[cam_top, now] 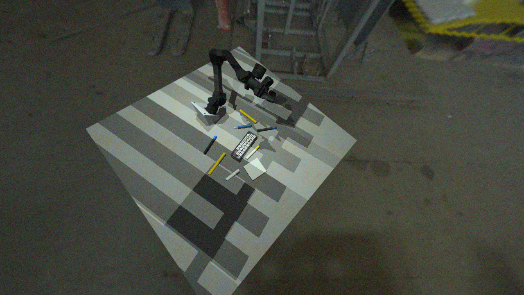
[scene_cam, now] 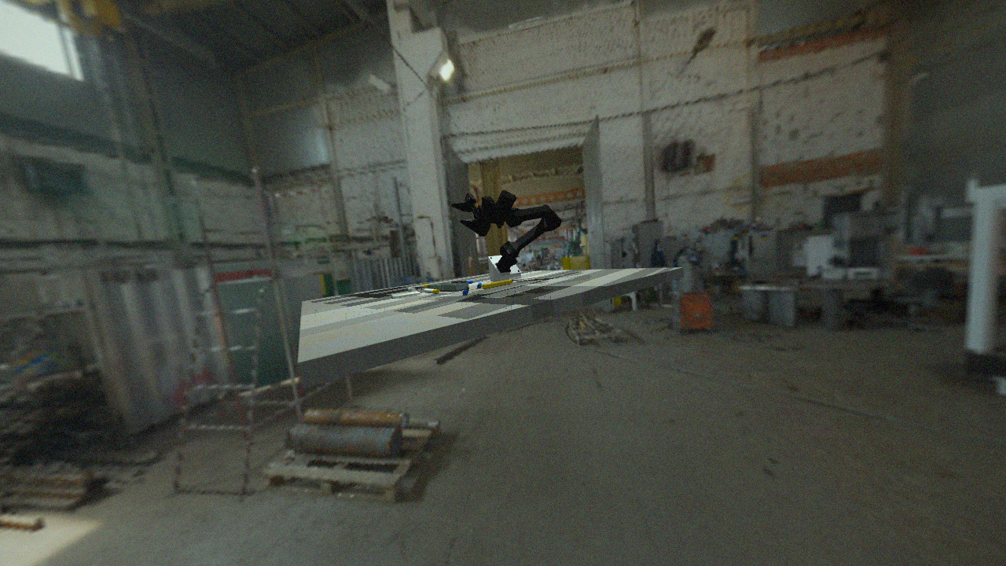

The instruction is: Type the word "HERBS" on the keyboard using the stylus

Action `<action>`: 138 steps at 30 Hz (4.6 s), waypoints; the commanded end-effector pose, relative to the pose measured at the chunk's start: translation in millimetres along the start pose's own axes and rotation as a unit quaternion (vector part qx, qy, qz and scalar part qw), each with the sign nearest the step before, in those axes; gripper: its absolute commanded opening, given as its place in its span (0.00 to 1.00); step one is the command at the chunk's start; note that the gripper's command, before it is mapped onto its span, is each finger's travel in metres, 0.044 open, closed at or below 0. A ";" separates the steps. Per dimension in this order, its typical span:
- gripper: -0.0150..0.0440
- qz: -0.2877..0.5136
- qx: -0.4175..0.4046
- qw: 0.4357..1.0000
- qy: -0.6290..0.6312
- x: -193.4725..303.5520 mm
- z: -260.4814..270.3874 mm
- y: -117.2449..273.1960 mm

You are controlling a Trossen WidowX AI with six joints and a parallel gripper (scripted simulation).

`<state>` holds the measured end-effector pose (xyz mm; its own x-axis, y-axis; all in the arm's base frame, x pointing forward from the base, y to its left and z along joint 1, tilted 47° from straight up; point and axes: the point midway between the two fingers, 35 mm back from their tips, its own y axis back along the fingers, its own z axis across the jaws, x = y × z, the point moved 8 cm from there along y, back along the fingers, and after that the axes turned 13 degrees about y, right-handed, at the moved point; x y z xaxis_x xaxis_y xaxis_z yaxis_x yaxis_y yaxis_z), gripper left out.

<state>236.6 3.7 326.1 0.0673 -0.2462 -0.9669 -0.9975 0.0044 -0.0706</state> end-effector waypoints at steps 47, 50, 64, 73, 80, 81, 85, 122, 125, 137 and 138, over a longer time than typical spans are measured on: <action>0.25 0.532 -0.502 0.649 -0.211 215.5 38.1 -64.3; 0.25 0.532 -0.501 0.649 -0.210 249.8 20.0 -72.0; 0.25 0.532 -0.502 0.649 -0.210 257.7 16.0 -73.0; 0.25 0.532 -0.501 0.650 -0.209 315.7 -15.3 -87.5; 0.25 0.532 -0.501 0.650 -0.209 315.7 -15.3 -87.5; 0.25 0.532 -0.501 0.650 -0.209 315.7 -15.3 -87.5; 0.25 0.532 -0.501 0.650 -0.209 315.7 -15.3 -87.5; 0.25 0.532 -0.502 0.648 -0.211 228.7 29.1 -33.6; 0.25 0.532 -0.502 0.648 -0.211 228.7 29.1 -33.6; 0.25 0.533 -0.501 0.648 -0.211 200.3 -23.6 -37.9; 0.25 0.533 -0.501 0.648 -0.211 200.3 -23.6 -37.9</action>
<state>288.2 -64.7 136.7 -0.8847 -0.3236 -0.3356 0.0088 -0.7314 0.6819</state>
